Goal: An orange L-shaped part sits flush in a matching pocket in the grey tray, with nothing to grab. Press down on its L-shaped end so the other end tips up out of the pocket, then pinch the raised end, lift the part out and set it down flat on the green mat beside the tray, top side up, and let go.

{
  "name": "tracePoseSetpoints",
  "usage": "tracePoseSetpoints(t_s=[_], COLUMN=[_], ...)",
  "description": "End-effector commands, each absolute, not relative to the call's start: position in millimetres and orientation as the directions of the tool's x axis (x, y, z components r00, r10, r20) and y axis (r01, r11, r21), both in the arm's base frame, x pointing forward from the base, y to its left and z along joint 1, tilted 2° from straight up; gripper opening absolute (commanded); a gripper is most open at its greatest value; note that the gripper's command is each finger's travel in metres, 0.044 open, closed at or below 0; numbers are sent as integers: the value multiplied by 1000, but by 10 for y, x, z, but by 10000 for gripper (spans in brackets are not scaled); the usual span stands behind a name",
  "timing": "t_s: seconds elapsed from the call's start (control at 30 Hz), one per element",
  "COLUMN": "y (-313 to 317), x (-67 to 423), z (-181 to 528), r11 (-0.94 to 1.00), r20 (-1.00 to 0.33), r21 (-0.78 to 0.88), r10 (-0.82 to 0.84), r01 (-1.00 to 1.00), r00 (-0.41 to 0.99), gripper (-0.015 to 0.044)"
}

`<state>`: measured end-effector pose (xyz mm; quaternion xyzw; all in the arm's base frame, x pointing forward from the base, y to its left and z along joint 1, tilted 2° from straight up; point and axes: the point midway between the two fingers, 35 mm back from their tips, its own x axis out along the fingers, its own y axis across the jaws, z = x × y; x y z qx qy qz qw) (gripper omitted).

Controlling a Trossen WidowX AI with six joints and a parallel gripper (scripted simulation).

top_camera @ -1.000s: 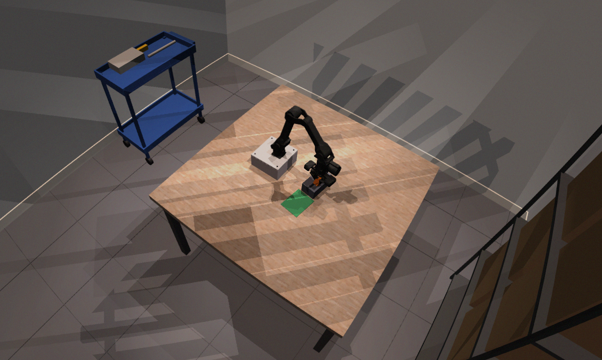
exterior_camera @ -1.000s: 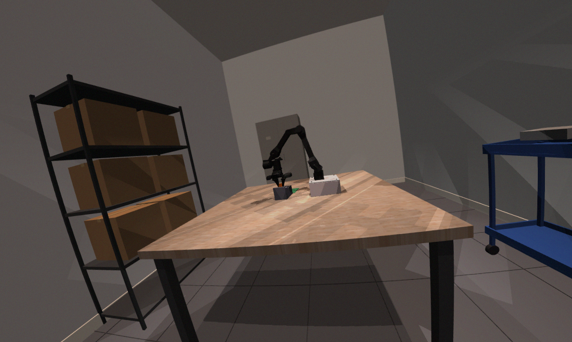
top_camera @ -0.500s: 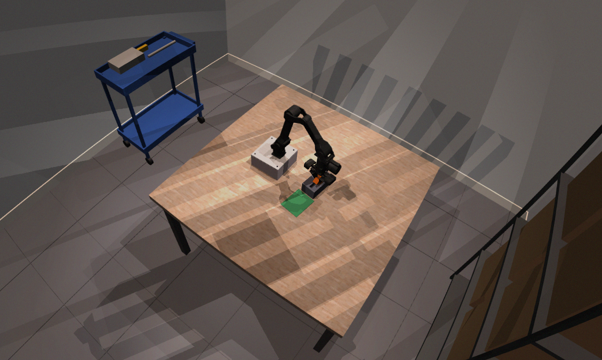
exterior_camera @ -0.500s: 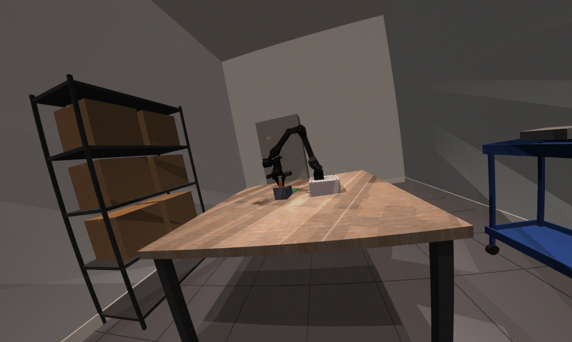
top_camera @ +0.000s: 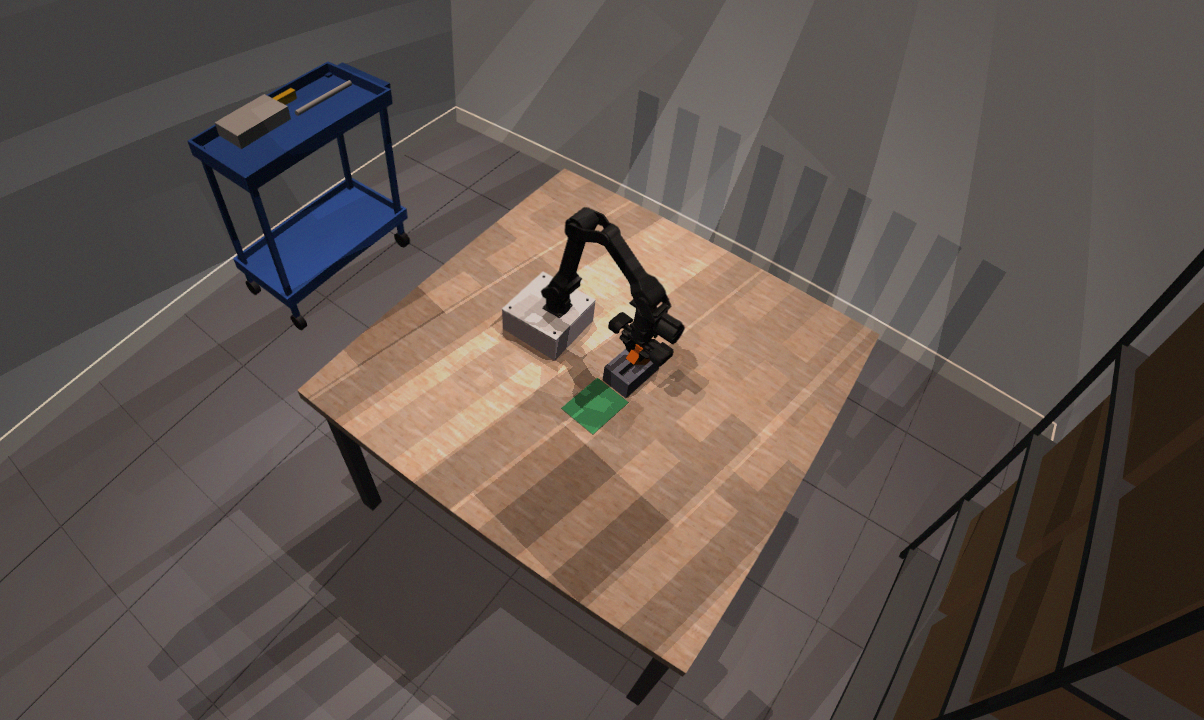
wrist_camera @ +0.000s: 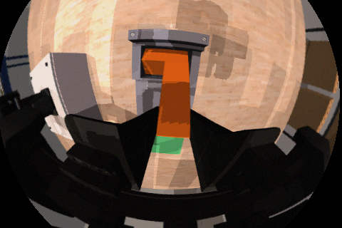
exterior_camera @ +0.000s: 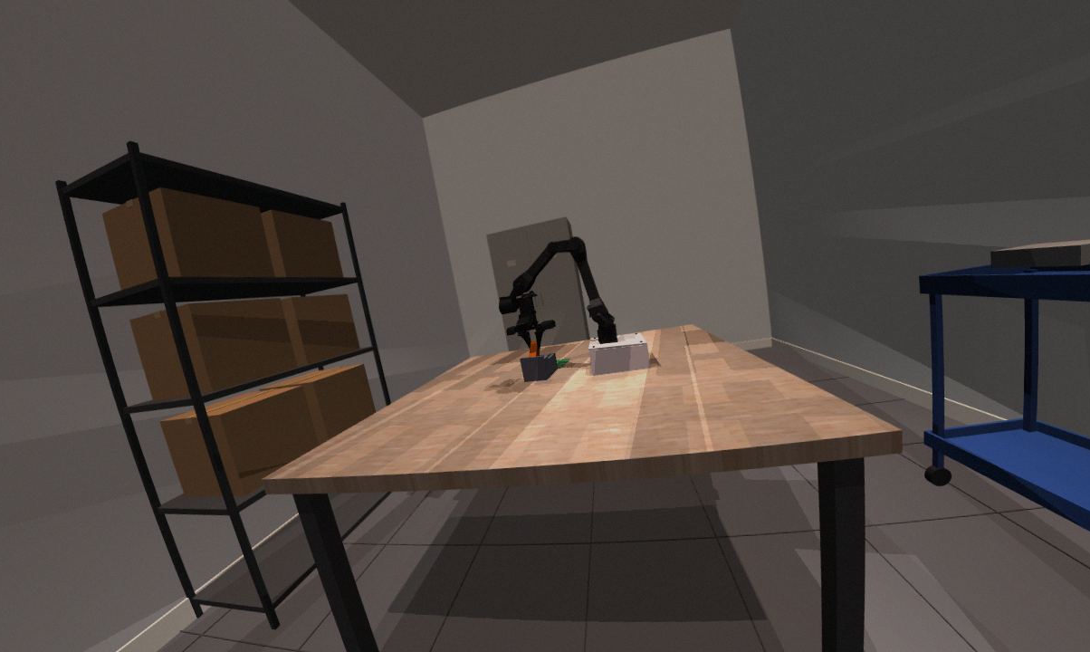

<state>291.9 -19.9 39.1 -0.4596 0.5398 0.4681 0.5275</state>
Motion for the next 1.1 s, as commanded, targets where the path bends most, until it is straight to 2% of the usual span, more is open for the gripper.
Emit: tracePoseSetpoints(t_s=[0.0,1.07], y=[-188,-190], x=[2945,2948], z=[481,902], r11=[135,135], r20=[-1000,-1000], r21=[9,9], r10=[5,4], r01=[-991,-991], r00=[-9,-9], gripper=[0,0])
